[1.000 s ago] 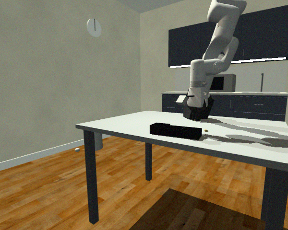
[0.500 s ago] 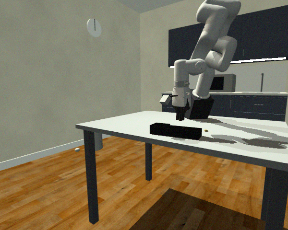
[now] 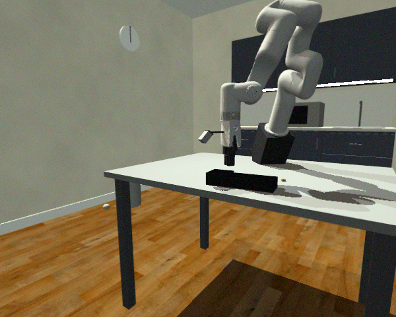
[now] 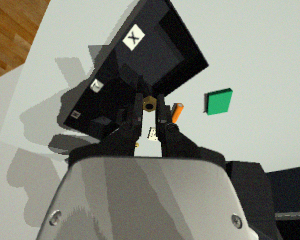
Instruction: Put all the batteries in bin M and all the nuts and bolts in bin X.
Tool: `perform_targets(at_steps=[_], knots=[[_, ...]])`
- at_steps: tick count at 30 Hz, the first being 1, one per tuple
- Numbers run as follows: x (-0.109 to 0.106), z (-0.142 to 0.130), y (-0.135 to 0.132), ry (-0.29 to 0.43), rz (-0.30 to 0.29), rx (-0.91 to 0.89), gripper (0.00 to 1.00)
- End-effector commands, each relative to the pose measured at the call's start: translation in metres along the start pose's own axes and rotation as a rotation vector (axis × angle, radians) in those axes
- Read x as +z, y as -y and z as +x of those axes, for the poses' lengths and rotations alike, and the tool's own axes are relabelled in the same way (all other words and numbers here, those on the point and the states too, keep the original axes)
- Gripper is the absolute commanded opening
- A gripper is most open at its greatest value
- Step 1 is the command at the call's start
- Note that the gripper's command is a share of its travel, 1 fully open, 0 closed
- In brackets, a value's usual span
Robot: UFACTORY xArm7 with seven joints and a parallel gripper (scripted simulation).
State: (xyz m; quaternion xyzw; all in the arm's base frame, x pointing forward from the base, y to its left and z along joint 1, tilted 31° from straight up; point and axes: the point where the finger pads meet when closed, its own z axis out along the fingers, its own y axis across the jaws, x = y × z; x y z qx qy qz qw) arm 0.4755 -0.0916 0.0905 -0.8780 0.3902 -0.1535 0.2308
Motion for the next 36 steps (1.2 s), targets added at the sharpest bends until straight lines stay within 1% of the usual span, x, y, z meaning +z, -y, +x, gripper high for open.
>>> perform_targets(at_steps=[1,2,3,4,14,17,19,20,23,36], knots=[[0.0008,0.0249,-0.0073,0.002,-0.007,0.126,0.00],[0.0008,0.0249,-0.0073,0.002,-0.007,0.126,0.00],[0.0008,0.0305,-0.0096,0.001,-0.007,0.214,0.00],[0.0008,0.0323,-0.0104,-0.001,-0.006,0.235,0.00],[0.0008,0.0326,-0.0107,-0.005,0.003,0.520,0.00],[0.0008,0.0326,-0.0108,-0.002,0.001,0.608,0.00],[0.0008,0.0326,-0.0108,-0.002,0.001,0.608,0.00],[0.0008,0.0326,-0.0108,0.001,-0.006,0.691,0.00],[0.0008,0.0324,-0.0109,0.005,-0.016,0.751,0.00],[0.0008,0.0322,-0.0106,0.005,-0.017,0.754,0.00]])
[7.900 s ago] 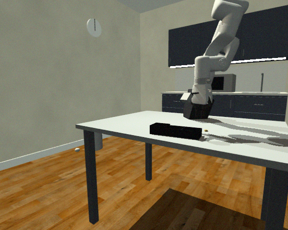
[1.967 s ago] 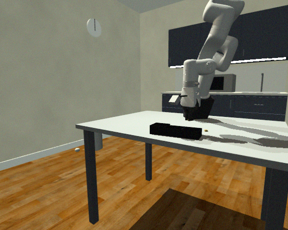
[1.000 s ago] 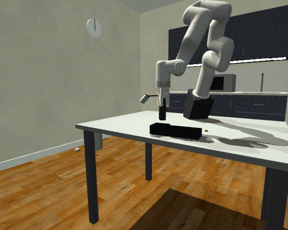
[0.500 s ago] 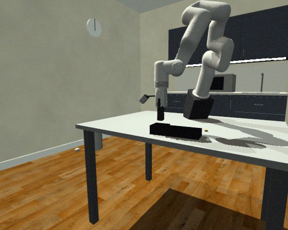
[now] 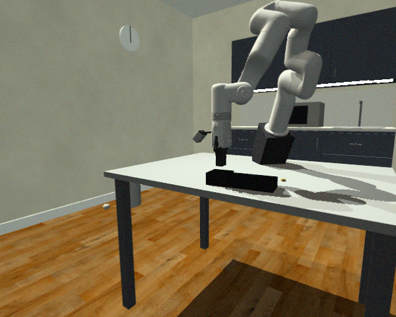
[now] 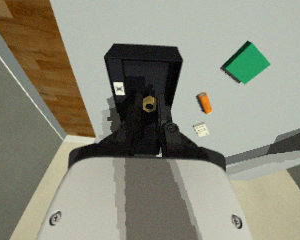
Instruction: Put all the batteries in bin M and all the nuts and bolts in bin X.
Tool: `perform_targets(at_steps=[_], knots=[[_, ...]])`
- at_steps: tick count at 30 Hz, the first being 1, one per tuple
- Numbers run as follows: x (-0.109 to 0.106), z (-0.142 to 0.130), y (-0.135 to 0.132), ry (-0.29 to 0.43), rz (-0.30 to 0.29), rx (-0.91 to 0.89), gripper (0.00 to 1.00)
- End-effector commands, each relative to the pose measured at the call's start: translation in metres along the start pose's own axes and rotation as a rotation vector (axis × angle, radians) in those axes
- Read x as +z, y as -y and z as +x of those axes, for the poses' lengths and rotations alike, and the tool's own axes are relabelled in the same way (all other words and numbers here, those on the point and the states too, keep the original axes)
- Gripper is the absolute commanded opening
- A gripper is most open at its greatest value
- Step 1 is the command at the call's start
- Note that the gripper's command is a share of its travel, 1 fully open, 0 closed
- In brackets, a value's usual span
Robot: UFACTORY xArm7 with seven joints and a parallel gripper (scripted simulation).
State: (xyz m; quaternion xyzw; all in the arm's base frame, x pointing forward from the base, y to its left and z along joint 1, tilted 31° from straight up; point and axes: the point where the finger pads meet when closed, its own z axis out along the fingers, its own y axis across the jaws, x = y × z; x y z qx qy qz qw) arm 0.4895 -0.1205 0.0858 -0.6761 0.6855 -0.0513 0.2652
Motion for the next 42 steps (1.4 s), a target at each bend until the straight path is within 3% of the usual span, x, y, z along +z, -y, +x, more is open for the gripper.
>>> perform_targets(at_steps=[1,32,42], knots=[[-0.001,0.001,0.001,-0.003,0.001,0.002,0.00],[0.049,0.001,0.001,-0.003,0.001,0.002,0.00],[0.050,0.001,0.002,-0.003,0.001,0.002,0.00]])
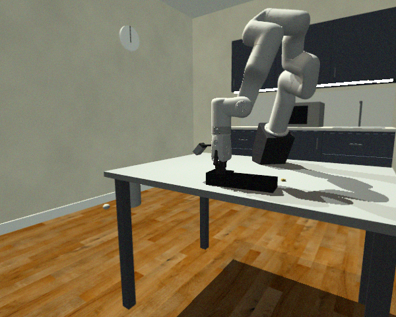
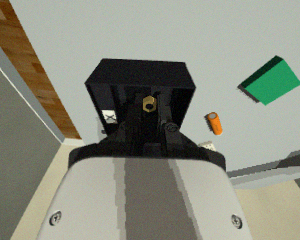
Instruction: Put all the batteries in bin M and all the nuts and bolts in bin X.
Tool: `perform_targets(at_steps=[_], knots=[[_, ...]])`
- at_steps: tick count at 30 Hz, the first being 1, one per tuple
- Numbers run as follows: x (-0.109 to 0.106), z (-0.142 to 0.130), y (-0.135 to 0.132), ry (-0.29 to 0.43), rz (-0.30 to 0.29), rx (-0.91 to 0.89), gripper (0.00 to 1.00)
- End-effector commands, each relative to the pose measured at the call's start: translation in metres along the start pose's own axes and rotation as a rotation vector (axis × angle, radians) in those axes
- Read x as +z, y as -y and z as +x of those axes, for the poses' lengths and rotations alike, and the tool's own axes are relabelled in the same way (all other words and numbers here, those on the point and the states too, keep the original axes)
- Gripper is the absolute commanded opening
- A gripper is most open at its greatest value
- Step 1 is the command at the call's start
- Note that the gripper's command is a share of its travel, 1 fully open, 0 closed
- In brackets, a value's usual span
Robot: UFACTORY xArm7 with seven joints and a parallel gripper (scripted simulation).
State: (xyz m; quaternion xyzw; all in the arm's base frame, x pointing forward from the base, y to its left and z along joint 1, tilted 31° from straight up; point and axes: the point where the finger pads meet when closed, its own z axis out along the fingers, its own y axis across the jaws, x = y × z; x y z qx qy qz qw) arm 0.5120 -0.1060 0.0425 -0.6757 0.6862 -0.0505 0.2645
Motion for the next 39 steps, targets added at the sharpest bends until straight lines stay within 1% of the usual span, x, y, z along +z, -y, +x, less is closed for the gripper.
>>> perform_targets(at_steps=[1,5,6,26,39], knots=[[-0.001,0.001,0.001,-0.002,0.003,0.000,0.00],[-0.001,0.001,0.001,-0.002,0.003,0.000,0.00],[-0.001,0.001,0.001,-0.002,0.003,0.000,0.30],[-0.002,0.001,0.001,-0.002,0.003,0.000,0.30],[-0.019,0.001,0.001,-0.002,0.003,0.000,0.30]])
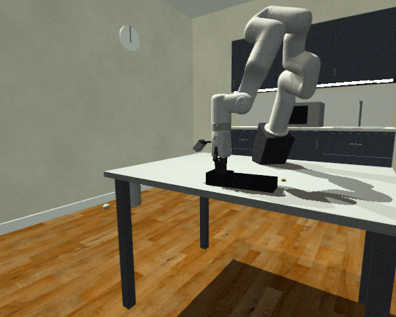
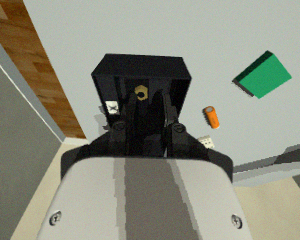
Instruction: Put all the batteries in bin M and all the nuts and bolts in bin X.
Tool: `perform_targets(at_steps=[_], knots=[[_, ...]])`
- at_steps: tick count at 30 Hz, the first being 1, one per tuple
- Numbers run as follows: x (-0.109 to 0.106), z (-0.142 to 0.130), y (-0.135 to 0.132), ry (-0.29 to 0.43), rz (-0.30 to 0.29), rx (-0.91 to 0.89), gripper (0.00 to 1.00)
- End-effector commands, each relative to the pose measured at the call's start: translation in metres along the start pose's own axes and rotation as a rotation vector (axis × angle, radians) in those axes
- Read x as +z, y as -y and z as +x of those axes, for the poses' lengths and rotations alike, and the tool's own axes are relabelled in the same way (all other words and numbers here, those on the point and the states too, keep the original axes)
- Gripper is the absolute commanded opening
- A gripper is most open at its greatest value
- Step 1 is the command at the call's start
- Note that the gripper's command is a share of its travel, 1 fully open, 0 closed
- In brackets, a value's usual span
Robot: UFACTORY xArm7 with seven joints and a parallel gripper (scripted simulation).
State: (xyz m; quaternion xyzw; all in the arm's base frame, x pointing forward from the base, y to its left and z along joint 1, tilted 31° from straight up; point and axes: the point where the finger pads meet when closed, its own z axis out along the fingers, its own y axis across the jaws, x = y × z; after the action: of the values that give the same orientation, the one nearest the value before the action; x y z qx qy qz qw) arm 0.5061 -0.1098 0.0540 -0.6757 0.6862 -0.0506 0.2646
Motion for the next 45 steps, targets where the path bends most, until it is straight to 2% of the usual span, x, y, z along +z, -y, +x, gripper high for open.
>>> perform_targets(at_steps=[1,10,15,24,28,36,38,39,45], knots=[[-0.007,0.001,0.001,-0.002,0.003,0.000,0.30],[-0.017,0.001,0.001,-0.002,0.003,0.000,0.30],[-0.039,0.001,0.001,-0.002,0.003,0.000,0.30],[-0.039,0.001,0.001,-0.002,0.003,0.000,0.30],[-0.039,-0.027,-0.017,-0.002,0.003,0.182,0.30],[-0.039,-0.083,-0.053,0.008,0.000,0.415,0.30],[-0.039,-0.083,-0.053,0.008,0.000,0.415,0.30],[-0.039,-0.090,-0.058,0.010,-0.001,0.499,0.30],[-0.039,-0.133,-0.085,0.017,-0.001,0.655,0.30]])
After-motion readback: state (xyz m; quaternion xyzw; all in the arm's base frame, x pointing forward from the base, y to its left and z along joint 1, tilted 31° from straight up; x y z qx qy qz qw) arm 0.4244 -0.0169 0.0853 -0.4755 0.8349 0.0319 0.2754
